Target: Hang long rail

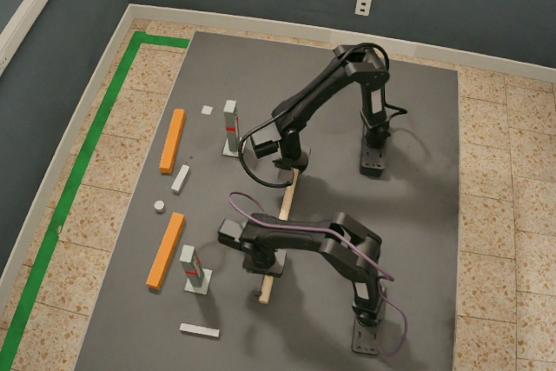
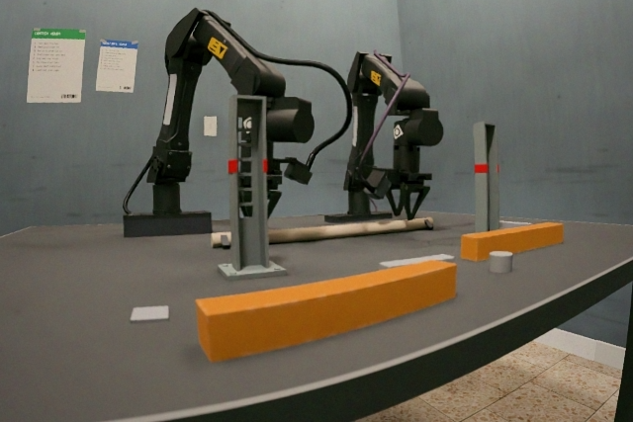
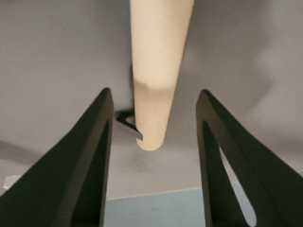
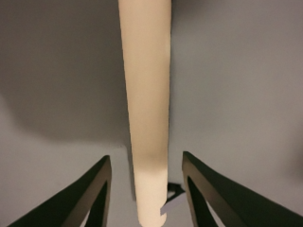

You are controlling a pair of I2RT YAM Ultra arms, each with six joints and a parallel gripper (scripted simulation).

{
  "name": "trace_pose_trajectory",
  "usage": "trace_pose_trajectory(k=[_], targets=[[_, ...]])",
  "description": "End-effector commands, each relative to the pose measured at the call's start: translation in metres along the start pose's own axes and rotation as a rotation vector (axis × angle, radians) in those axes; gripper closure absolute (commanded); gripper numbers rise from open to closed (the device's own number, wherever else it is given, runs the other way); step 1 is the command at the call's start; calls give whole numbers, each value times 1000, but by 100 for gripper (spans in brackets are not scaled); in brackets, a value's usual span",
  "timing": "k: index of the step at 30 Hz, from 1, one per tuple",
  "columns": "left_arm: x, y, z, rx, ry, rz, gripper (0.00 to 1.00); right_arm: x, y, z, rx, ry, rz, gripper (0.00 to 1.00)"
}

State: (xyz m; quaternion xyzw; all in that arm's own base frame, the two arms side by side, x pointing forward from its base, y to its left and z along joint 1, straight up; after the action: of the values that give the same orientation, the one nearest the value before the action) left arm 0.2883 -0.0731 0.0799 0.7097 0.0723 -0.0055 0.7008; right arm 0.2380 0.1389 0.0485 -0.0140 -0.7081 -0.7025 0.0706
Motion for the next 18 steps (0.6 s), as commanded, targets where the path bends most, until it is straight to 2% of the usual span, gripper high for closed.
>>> trace_pose_trajectory(k=[1,17,18], targets=[[0,-8,2,-7,-7,4,52,-3,-4,8,-28,4,-17,52],[0,-26,3,-7,-9,3,52,-2,-23,8,-27,6,-14,52],[0,-24,3,-10,-9,11,52,-3,-21,8,-30,6,-21,56]])
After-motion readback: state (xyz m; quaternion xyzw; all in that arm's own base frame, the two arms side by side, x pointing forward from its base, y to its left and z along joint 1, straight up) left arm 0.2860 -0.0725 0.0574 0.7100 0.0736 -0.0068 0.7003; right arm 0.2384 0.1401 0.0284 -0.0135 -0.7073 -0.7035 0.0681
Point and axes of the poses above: on each arm, the point where the finger pads meet when closed, its own y axis back along the fingers, its own x axis across the jaws, z = x × y, the point moved 5 cm from there along y, back along the fingers, and after that the axes turned 8 degrees about y, right-handed, at the moved point
